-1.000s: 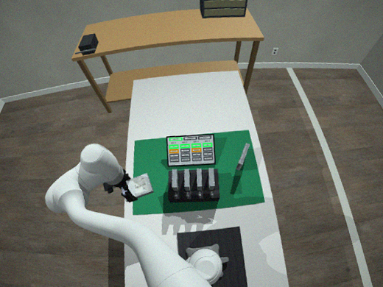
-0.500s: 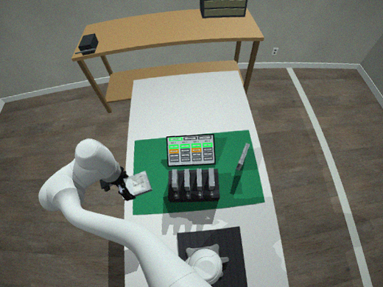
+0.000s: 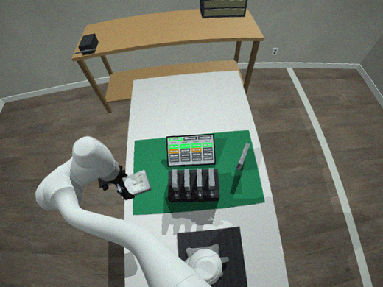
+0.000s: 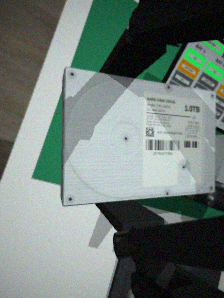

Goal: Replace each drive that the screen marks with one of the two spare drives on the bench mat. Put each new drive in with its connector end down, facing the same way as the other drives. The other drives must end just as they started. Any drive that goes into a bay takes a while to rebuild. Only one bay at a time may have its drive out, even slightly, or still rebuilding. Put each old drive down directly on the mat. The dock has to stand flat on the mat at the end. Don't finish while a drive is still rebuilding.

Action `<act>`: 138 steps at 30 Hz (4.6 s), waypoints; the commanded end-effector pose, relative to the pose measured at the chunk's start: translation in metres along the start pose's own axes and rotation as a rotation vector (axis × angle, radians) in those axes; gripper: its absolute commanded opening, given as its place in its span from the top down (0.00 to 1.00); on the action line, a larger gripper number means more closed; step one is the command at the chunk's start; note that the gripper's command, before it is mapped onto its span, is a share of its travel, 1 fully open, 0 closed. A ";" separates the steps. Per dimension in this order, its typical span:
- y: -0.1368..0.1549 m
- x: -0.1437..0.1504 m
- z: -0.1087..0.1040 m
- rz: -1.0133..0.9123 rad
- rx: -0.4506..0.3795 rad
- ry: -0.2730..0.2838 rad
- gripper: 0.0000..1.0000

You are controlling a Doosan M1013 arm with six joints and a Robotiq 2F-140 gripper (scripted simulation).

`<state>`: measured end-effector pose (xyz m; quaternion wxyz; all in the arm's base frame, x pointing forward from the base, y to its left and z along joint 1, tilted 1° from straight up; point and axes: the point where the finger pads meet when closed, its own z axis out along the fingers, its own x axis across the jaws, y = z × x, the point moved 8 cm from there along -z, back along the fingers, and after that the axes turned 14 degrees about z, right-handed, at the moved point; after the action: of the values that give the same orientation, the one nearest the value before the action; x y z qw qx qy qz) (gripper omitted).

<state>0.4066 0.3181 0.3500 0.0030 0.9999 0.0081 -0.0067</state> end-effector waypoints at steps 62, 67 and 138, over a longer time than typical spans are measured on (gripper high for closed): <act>0.000 0.000 -0.003 0.606 0.001 0.000 0.90; 0.000 0.000 -0.003 0.737 0.001 0.000 0.90; 0.000 0.000 -0.003 1.622 0.001 0.000 0.90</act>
<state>0.4068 0.3180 0.3520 0.0066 0.7211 -0.6928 -0.0038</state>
